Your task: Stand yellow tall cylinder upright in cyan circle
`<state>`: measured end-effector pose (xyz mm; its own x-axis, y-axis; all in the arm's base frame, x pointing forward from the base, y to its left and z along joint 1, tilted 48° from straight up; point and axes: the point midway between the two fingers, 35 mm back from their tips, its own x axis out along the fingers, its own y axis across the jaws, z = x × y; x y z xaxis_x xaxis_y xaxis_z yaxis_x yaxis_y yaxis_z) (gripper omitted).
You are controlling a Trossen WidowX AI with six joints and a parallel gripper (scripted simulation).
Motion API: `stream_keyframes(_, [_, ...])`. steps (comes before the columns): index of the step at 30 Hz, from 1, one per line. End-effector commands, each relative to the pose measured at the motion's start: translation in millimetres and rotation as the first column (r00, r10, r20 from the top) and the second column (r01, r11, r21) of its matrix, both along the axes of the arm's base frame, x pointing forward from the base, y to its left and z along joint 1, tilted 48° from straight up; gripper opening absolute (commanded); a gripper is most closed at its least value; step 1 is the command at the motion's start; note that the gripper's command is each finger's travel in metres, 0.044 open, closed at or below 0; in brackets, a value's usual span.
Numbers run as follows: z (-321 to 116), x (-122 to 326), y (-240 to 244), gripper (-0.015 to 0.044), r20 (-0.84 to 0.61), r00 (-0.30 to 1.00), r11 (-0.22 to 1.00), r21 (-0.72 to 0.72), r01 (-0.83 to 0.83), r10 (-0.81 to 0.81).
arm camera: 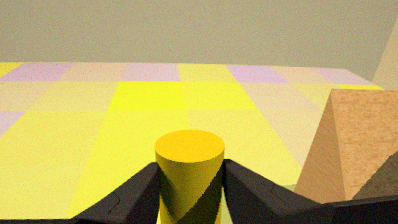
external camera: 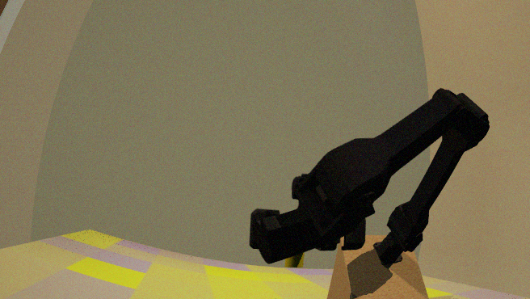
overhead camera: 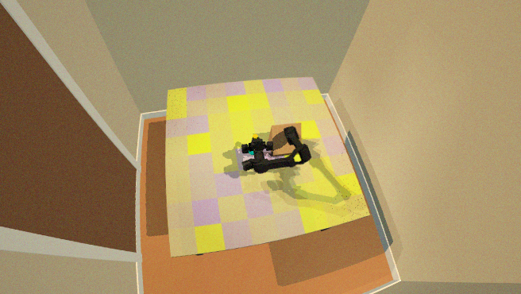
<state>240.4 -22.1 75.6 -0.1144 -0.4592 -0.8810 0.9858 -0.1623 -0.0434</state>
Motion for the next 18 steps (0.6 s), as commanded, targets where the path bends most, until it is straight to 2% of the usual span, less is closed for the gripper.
stream_keyframes(1, [2.8,2.3,-0.1,0.0105,0.025,1.000,1.000,-0.027,0.003,-0.003])
stream_keyframes(18, [7.0,5.2,1.2,0.0105,0.062,0.998,0.997,-0.071,0.004,0.000])
